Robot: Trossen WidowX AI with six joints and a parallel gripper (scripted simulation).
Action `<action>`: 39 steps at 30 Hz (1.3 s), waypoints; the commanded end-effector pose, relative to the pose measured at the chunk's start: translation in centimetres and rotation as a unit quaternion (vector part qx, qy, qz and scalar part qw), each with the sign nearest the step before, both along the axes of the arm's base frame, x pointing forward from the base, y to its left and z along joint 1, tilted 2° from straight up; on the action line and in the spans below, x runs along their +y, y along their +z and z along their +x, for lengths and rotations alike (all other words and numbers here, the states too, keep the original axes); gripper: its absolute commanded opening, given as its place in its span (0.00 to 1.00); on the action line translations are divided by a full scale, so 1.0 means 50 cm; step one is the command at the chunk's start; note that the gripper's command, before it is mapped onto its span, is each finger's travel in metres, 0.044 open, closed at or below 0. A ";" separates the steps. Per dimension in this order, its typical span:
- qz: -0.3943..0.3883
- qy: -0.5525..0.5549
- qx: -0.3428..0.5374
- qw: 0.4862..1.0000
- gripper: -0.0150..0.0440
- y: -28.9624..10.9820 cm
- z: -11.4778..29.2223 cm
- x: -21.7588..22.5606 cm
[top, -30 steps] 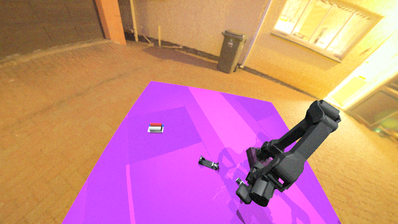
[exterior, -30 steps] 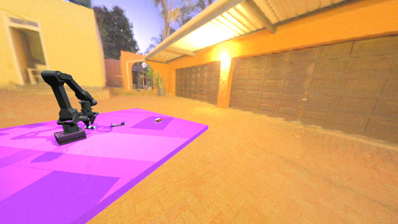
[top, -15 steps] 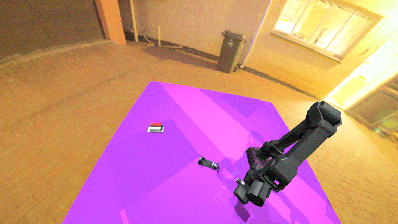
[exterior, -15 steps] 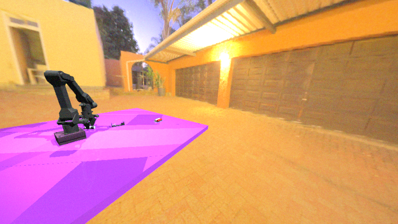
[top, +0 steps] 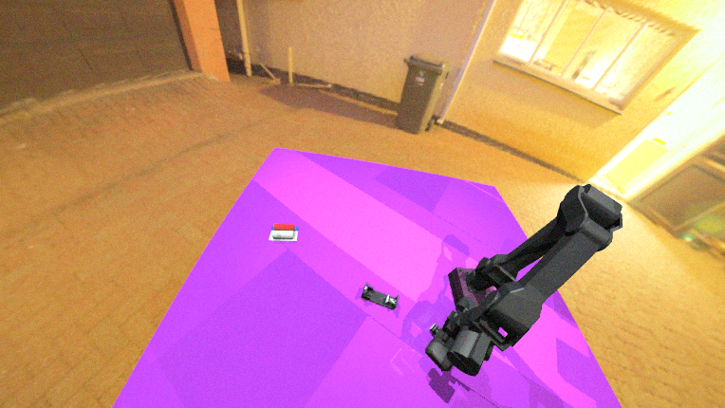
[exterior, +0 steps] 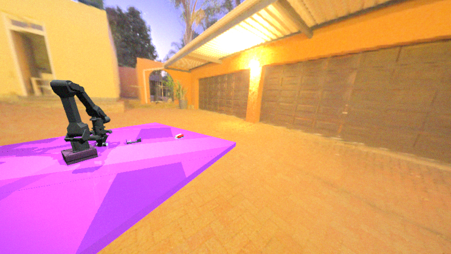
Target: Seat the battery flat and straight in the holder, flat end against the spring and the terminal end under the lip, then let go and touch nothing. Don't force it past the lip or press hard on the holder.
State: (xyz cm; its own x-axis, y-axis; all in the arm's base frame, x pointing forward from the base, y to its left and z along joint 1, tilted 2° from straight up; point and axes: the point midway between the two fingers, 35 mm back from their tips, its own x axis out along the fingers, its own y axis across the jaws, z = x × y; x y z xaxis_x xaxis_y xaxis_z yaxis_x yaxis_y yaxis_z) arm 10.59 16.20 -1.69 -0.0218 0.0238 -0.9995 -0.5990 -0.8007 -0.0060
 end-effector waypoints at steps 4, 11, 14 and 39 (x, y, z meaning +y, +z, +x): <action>0.005 -0.004 -0.001 1.000 0.39 0.053 0.005 0.006; 0.001 0.000 0.001 1.000 0.39 0.100 0.003 -0.001; 0.003 -0.042 0.001 0.999 0.39 0.103 0.018 0.001; -0.013 -0.744 0.014 0.668 0.39 0.135 0.253 -0.056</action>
State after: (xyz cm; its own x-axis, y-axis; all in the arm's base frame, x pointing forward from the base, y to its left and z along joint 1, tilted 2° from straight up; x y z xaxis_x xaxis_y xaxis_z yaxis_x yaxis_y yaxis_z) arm 22.06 13.89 4.88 -0.0141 0.0262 -0.9996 -0.8255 0.5638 0.0264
